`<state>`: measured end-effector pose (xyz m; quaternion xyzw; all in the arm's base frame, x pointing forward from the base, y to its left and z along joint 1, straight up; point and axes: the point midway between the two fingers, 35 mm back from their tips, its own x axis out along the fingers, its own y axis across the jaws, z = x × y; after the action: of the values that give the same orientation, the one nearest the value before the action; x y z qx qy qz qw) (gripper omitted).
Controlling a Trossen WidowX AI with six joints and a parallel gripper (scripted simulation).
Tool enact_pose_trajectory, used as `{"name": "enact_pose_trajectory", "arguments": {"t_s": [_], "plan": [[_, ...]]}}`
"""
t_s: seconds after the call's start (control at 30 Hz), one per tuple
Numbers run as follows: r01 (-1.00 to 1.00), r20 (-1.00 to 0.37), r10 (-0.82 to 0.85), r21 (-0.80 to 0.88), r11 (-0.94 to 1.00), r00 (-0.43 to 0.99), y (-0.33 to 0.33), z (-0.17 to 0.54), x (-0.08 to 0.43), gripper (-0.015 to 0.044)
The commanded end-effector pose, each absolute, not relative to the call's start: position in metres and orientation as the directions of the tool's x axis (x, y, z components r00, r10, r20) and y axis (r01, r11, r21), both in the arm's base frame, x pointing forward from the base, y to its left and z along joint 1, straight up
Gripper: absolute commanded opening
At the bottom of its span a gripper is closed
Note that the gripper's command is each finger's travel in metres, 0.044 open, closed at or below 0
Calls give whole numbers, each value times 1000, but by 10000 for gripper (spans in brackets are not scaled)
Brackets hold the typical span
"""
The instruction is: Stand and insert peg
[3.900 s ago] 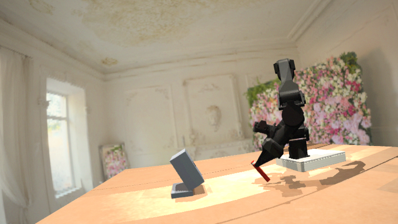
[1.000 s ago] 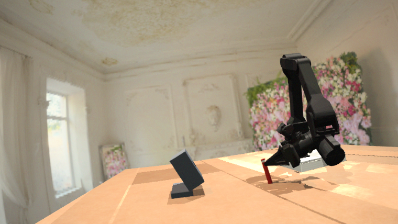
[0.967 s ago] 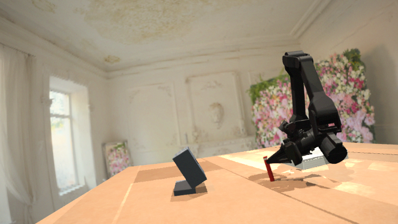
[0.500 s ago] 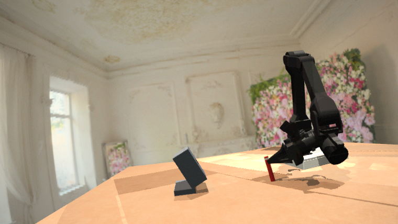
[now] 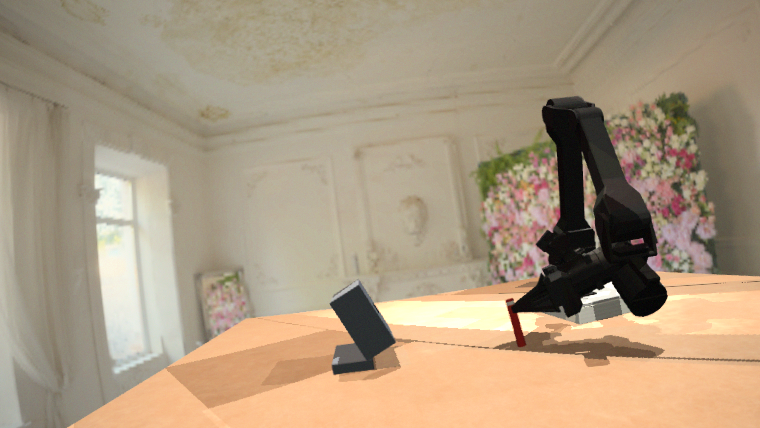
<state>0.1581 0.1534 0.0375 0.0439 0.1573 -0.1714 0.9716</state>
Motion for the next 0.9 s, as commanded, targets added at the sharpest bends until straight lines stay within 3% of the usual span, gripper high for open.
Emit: {"name": "enact_pose_trajectory", "arguments": {"t_s": [0.0,0.87], "plan": [[347,-321,-320,31,937,891,154,35,157,50],[332,-303,-309,26,943,902,156,34,154,50]]}}
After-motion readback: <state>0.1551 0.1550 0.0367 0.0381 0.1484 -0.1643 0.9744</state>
